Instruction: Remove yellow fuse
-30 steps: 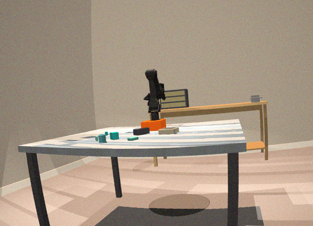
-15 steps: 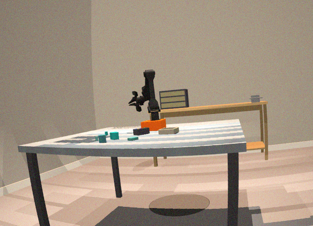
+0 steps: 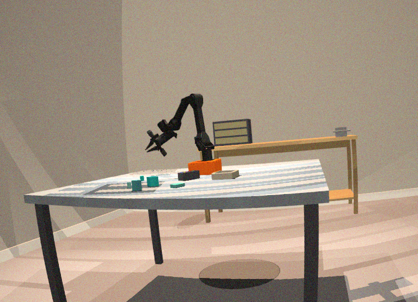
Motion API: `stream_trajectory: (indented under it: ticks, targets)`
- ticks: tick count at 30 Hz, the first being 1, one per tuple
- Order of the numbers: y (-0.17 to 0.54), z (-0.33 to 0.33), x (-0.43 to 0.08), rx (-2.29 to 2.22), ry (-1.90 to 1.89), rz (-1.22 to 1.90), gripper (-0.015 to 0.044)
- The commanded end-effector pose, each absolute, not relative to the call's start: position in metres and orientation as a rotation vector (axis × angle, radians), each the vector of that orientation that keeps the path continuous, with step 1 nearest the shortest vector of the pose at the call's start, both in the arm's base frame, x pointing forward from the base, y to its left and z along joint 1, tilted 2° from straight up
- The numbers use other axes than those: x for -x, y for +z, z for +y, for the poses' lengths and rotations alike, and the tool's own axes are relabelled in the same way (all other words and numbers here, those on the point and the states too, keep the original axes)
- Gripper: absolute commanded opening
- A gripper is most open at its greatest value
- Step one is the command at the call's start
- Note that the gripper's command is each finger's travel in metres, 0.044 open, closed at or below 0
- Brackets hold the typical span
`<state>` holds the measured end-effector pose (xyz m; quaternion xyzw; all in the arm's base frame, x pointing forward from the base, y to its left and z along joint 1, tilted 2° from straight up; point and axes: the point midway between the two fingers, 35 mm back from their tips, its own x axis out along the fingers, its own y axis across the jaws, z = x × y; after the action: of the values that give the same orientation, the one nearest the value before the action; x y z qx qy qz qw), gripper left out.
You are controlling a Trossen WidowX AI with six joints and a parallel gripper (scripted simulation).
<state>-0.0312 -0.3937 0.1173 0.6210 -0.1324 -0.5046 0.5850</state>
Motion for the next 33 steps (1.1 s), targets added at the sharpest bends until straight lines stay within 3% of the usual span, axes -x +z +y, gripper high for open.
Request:
stream_trajectory:
  ticks: [1, 10, 19, 26, 33]
  targets:
    - [0.104, -0.392, -0.034, -1.365, -1.104, -0.054, 0.0068]
    - [0.083, -0.354, -0.154, -1.093, -0.887, 0.423, 0.0068]
    - [0.061, -0.257, -0.260, -0.551, -0.453, 0.937, 0.0068]
    - [0.051, -0.161, -0.305, -0.038, -0.013, 1.211, 0.0068]
    - [0.047, -0.064, -0.313, 0.529, 0.489, 1.350, 0.0068]
